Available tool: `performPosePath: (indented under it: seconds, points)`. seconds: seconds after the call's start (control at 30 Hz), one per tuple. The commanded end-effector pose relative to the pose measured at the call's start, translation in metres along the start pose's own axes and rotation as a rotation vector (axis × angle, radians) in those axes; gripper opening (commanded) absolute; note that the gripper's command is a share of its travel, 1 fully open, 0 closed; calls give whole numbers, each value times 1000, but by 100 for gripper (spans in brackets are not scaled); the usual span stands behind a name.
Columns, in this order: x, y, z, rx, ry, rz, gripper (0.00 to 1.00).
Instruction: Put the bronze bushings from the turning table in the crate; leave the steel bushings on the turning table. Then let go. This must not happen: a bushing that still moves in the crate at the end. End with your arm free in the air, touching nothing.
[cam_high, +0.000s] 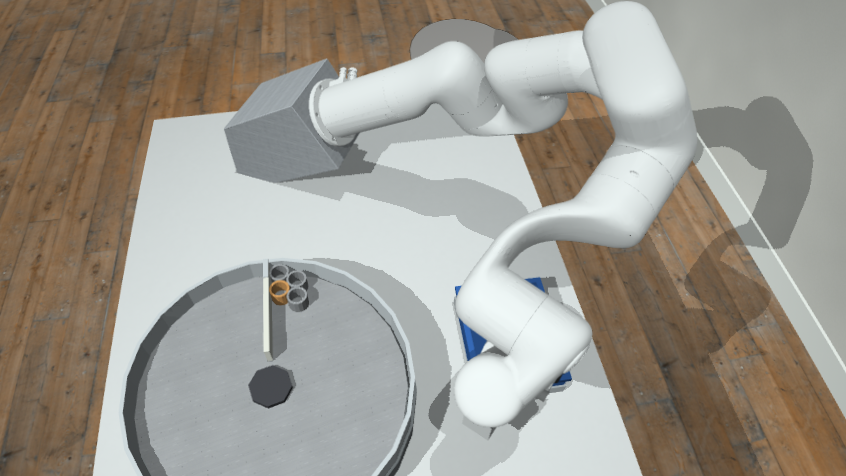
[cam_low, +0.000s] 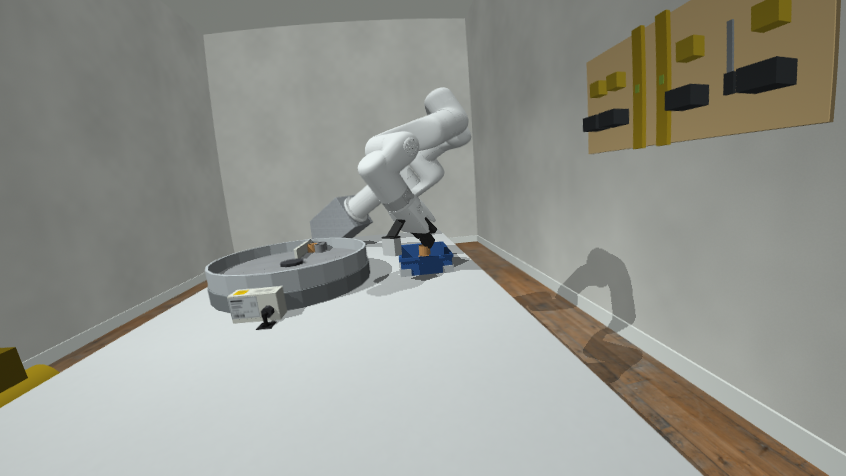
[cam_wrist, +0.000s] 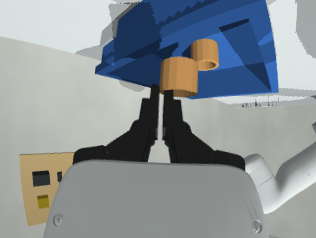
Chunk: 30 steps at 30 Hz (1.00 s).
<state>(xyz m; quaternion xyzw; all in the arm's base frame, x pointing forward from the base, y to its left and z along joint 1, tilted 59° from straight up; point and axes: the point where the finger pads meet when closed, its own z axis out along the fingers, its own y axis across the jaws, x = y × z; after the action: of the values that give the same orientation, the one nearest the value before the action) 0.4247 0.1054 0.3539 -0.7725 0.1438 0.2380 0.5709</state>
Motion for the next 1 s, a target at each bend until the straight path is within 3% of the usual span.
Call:
performPosePath:
  seconds: [0.0,0.97]
  points:
    - [5,0,4,1,4,-1,0]
    - [22,0,25,1,4,-1,0]
